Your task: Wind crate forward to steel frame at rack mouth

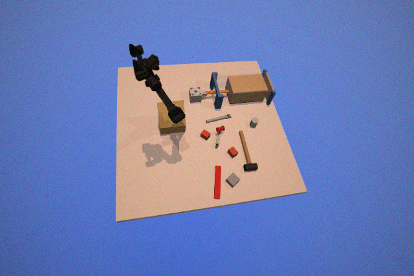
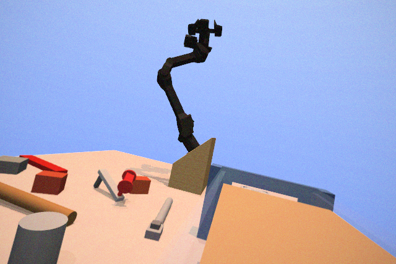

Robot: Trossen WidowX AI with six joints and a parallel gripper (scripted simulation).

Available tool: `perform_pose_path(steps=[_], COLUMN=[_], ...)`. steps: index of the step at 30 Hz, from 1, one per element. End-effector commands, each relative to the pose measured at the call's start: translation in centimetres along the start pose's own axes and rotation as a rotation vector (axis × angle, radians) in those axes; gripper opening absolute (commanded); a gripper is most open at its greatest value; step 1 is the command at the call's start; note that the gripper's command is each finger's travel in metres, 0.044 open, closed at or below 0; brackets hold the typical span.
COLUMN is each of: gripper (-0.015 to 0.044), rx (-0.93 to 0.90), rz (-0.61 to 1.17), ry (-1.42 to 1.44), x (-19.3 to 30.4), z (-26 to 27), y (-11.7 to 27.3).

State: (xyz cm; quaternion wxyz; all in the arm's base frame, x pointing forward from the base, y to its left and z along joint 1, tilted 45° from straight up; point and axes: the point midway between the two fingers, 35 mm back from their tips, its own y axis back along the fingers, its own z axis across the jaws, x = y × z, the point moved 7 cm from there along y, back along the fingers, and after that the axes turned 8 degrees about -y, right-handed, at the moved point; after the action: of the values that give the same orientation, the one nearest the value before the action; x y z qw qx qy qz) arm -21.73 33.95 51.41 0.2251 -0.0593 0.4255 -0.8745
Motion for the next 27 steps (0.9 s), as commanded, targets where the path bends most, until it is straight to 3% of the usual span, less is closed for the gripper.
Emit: perform_pose_path(steps=[1, 12, 27], gripper=[0.0440, 0.0440, 0.0440], rx=[0.076, 0.367, 0.707], rz=[-0.090, -0.390, -0.866], ry=[0.044, 0.185, 0.302], x=[-3.8, -16.0, -31.6], z=[-1.1, -5.2, -5.1], y=[0.5, 4.3, 15.4])
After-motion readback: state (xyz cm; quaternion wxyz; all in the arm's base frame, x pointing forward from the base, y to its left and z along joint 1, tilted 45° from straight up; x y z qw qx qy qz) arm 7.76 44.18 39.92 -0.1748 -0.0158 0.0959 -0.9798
